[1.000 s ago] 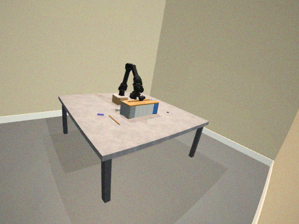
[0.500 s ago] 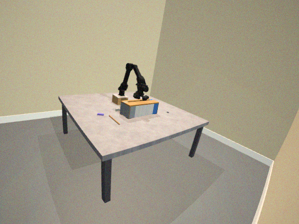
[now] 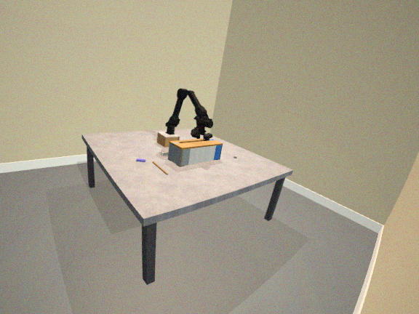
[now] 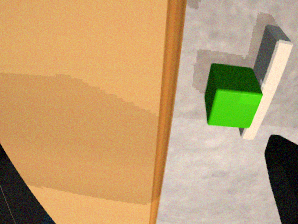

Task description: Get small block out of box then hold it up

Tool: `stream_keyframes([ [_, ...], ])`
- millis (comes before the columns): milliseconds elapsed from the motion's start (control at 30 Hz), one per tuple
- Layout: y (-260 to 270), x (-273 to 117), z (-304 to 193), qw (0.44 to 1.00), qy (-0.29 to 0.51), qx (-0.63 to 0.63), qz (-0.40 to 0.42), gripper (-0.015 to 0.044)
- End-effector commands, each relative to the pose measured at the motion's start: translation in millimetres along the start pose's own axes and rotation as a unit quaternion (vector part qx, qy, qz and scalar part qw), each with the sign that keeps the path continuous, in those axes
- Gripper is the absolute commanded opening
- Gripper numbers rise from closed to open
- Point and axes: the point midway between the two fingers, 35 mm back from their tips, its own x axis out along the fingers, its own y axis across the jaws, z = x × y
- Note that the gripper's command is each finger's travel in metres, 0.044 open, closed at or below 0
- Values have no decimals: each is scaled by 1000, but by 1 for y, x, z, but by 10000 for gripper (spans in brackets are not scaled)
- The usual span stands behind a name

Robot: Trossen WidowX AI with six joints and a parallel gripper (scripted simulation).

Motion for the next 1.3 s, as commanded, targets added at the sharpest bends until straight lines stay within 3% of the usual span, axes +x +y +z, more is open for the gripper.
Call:
stream_keyframes([
  [0, 3, -20, -7, 1000, -1, 1, 5, 400],
  [133, 1, -57, -19, 1000, 0, -2, 4, 400],
  [267, 3, -55, -19, 1000, 1, -1, 10, 400],
  [333, 3, -55, -20, 1000, -2, -29, 11, 348],
  [433, 0, -53, -24, 986, -18, -167, 14, 285],
  [600, -7, -51, -33, 900, -51, -433, 11, 285],
  [767, -13, -50, -40, 744, -81, -663, -6, 285],
  [933, -19, -49, -47, 533, -106, -839, -34, 285],
  [1100, -24, -49, -51, 286, -121, -948, -74, 285],
  [1267, -28, -49, -54, 101, -126, -981, -107, 285],
])
